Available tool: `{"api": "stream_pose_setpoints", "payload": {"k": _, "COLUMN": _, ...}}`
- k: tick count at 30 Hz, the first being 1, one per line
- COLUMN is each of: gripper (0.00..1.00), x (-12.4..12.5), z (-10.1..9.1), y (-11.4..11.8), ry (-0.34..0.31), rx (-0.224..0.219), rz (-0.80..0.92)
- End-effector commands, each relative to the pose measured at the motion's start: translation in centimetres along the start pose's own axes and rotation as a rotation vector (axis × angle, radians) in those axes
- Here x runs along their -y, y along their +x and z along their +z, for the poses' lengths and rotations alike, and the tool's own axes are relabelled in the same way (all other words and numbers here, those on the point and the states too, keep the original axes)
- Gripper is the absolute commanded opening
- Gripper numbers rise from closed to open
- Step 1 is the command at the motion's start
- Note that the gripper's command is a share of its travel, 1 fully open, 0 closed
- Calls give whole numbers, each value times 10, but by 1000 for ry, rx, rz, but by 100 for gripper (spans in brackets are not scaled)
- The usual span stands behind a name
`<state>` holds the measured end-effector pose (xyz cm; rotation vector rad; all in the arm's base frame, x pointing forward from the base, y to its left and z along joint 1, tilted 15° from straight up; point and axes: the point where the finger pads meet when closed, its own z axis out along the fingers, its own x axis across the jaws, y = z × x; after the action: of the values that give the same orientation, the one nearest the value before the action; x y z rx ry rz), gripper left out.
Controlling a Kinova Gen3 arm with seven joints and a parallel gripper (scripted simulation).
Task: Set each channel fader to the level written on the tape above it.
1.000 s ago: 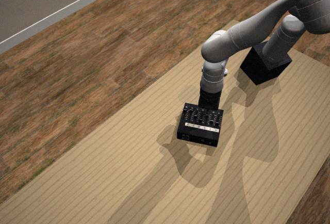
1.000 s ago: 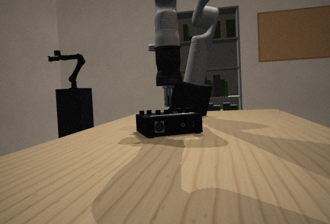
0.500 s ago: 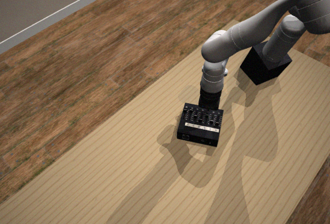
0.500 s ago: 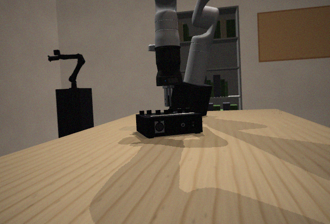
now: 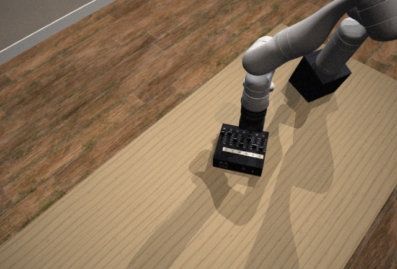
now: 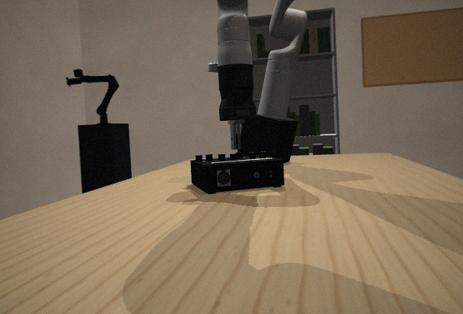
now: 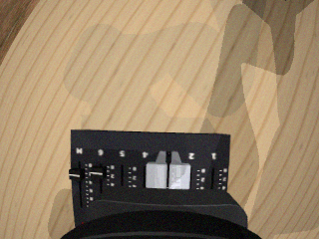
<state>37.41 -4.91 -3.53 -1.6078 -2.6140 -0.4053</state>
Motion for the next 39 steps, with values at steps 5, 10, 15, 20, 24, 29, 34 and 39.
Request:
{"api": "stream_pose_setpoints", "payload": {"k": 5, "gripper": 0, "x": -1, "z": 0, "y": 0, "ry": -3, "rx": 5, "rz": -4}}
{"api": "stream_pose_setpoints", "payload": {"k": 10, "gripper": 0, "x": -1, "z": 0, "y": 0, "ry": -3, "rx": 5, "rz": -4}}
{"api": "stream_pose_setpoints", "payload": {"k": 15, "gripper": 0, "x": -1, "z": 0, "y": 0, "ry": -3, "rx": 5, "rz": -4}}
{"api": "stream_pose_setpoints", "payload": {"k": 20, "gripper": 0, "x": -1, "z": 0, "y": 0, "ry": -3, "rx": 5, "rz": -4}}
{"api": "stream_pose_setpoints", "payload": {"k": 24, "gripper": 0, "x": -1, "z": 0, "y": 0, "ry": -3, "rx": 5, "rz": -4}}
{"api": "stream_pose_setpoints", "payload": {"k": 29, "gripper": 0, "x": -1, "z": 1, "y": 0, "ry": -3, "rx": 5, "rz": -4}}
{"api": "stream_pose_setpoints", "payload": {"k": 34, "gripper": 0, "x": -2, "z": 2, "y": 0, "ry": -3, "rx": 5, "rz": -4}}
{"api": "stream_pose_setpoints", "payload": {"k": 39, "gripper": 0, "x": -2, "z": 6, "y": 0, "ry": -3, "rx": 5, "rz": -4}}
